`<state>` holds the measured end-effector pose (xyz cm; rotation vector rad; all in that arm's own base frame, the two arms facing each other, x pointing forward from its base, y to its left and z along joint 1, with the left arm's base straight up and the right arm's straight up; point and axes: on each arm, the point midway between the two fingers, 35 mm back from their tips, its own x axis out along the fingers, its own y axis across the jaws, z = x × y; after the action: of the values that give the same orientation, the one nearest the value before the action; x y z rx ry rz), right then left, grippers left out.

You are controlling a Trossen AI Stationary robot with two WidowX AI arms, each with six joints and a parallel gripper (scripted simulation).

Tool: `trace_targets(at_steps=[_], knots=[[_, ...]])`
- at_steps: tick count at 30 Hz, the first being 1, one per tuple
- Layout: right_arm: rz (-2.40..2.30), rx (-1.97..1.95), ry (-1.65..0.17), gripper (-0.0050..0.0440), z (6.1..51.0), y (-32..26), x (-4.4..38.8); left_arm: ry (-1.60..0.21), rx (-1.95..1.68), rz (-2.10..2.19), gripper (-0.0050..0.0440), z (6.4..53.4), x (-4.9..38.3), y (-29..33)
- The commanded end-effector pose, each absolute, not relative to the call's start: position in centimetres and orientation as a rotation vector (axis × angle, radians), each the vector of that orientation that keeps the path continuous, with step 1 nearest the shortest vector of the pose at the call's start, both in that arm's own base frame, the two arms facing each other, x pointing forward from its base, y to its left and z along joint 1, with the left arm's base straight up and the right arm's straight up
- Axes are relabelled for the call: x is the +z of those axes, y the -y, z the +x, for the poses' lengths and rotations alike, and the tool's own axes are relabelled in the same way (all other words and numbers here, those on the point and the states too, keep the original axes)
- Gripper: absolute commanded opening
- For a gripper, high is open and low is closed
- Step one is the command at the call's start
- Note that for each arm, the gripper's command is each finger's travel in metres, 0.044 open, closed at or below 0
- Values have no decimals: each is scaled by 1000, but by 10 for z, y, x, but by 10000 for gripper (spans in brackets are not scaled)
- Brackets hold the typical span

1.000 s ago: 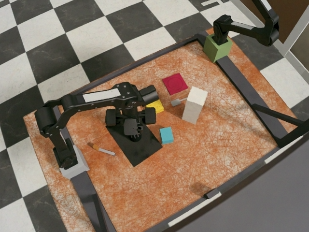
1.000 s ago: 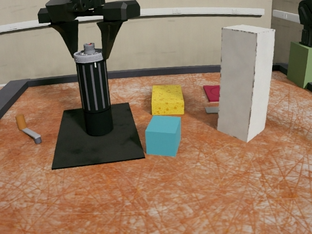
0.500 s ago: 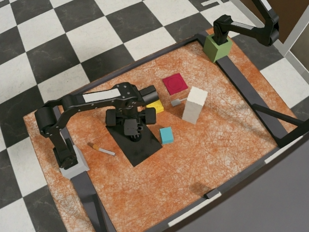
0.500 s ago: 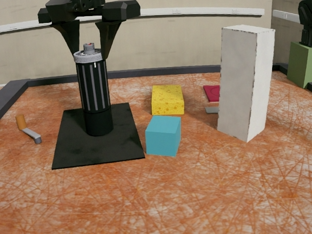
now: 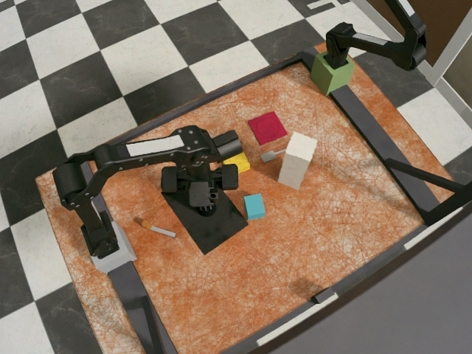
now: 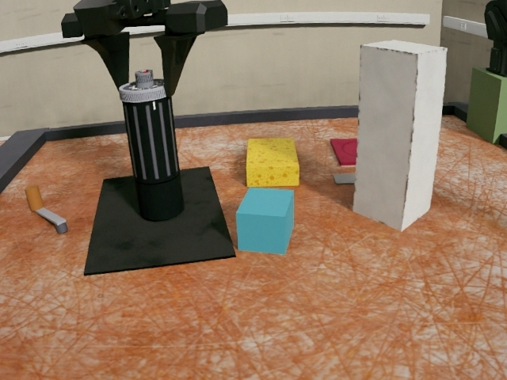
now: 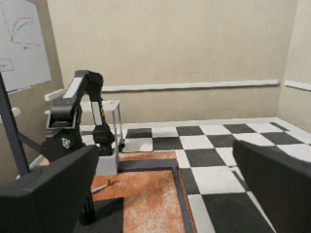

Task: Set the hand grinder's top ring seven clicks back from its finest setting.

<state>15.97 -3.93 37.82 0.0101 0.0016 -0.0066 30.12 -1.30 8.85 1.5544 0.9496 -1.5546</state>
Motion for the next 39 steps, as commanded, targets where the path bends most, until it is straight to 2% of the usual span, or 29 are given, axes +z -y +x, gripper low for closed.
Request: trace_targets(at_steps=[1,39], knots=[[4,-3,0,400,160,39,382,-934,-1526,1568,295,304,96,13],[4,-3,0,400,160,39,382,-1288,-1020,1040,295,304,96,13]])
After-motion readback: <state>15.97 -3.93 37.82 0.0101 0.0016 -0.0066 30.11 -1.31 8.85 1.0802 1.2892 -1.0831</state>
